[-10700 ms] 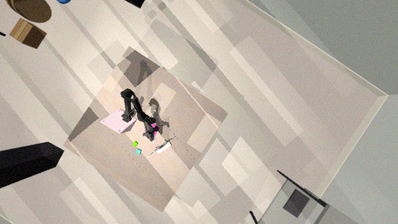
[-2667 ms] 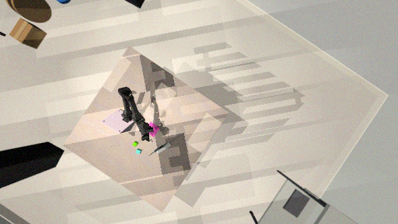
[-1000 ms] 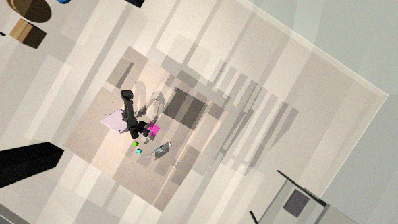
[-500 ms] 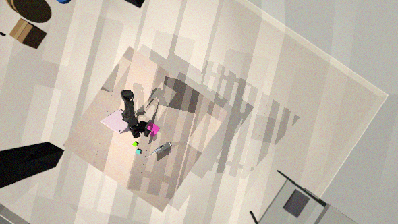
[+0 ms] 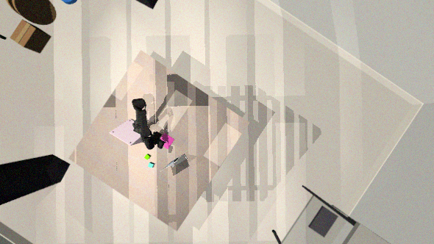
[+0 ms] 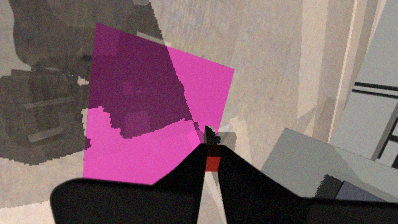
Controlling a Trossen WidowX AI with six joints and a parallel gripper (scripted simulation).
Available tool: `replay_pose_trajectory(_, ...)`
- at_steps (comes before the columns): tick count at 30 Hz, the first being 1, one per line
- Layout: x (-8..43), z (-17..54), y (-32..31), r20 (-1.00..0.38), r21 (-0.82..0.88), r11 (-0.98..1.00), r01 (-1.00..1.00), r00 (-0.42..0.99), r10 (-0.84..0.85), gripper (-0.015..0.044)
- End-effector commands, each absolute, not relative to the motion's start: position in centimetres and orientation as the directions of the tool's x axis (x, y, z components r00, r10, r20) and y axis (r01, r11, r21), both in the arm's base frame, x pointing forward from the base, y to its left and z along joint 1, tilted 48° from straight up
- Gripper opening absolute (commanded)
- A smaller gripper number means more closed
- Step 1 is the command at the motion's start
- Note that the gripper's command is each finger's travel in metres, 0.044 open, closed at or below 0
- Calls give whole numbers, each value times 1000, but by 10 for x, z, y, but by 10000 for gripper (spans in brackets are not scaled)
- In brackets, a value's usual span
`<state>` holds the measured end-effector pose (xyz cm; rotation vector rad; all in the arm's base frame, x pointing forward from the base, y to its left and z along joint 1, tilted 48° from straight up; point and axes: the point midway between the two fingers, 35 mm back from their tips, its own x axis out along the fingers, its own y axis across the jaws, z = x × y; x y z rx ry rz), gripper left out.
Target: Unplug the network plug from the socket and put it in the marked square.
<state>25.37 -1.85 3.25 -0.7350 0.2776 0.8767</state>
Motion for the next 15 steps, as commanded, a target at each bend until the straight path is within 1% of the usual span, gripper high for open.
replay_pose_trajectory(1,253,28,-14,-508,-460,421,-782,620,597,0)
replay_pose_trajectory(15,253,20,-4,-506,-460,423,-781,622,598,0)
